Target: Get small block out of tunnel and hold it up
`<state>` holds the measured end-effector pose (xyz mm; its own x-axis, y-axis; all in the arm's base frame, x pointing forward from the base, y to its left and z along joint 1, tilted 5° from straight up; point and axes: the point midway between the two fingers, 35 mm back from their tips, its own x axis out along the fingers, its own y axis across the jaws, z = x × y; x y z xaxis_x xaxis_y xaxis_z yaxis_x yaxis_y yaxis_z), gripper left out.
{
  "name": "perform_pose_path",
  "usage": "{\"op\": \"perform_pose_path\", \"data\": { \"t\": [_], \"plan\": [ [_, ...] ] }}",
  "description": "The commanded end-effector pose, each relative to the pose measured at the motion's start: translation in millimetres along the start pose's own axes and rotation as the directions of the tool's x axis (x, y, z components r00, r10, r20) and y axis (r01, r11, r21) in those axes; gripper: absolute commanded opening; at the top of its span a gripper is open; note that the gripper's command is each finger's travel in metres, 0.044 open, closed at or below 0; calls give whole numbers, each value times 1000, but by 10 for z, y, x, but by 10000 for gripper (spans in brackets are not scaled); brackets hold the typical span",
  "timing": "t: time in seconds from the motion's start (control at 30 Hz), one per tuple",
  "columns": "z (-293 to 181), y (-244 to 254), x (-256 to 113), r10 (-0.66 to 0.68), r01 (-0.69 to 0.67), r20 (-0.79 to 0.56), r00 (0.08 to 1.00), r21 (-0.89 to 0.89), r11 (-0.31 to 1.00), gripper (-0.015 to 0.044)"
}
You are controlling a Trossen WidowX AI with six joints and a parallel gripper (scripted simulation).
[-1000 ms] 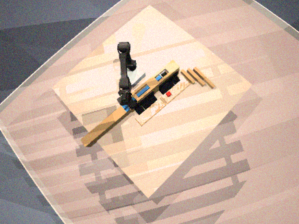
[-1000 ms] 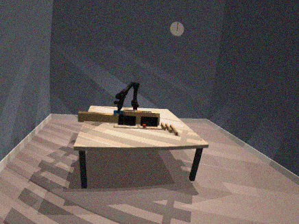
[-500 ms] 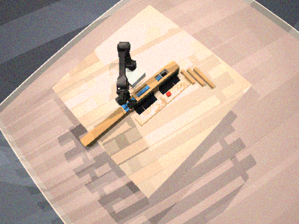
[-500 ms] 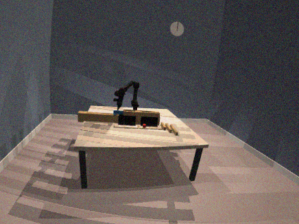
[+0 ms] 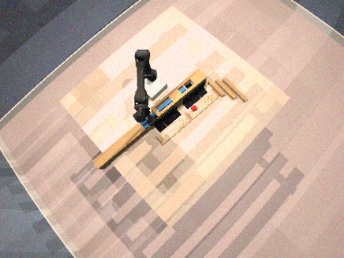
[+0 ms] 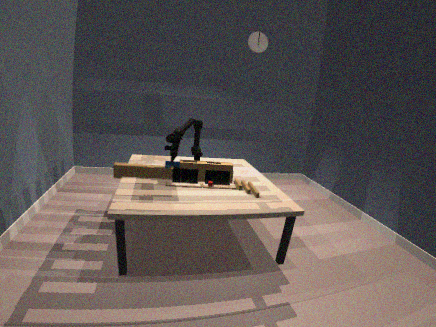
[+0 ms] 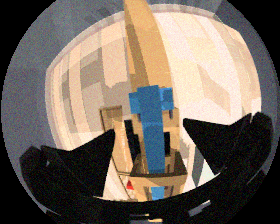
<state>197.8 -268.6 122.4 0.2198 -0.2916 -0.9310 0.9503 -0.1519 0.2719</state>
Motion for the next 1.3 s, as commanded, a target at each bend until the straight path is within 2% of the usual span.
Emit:
{"op": "perform_pose_path", "data": {
  "t": [0.0, 0.37, 0.83, 0.97, 1.03, 1.27],
  "plan": [
    [-25, -14, 74, 1, -1, -8, 1000, -5, 1000, 440],
    [-61, -52, 240, 1, -1, -8, 1000, -5, 1000, 440],
    [-37, -41, 187, -1, 1, -1, 1000, 0, 1000, 72],
    [-37, -41, 187, -1, 1, -1, 1000, 0, 1000, 46],
    [-53, -39, 185, -1, 1, -1, 1000, 0, 1000, 0],
    [-245, -25, 170, -1, 1, -5, 1000, -1, 1000, 0]
  ]
}}
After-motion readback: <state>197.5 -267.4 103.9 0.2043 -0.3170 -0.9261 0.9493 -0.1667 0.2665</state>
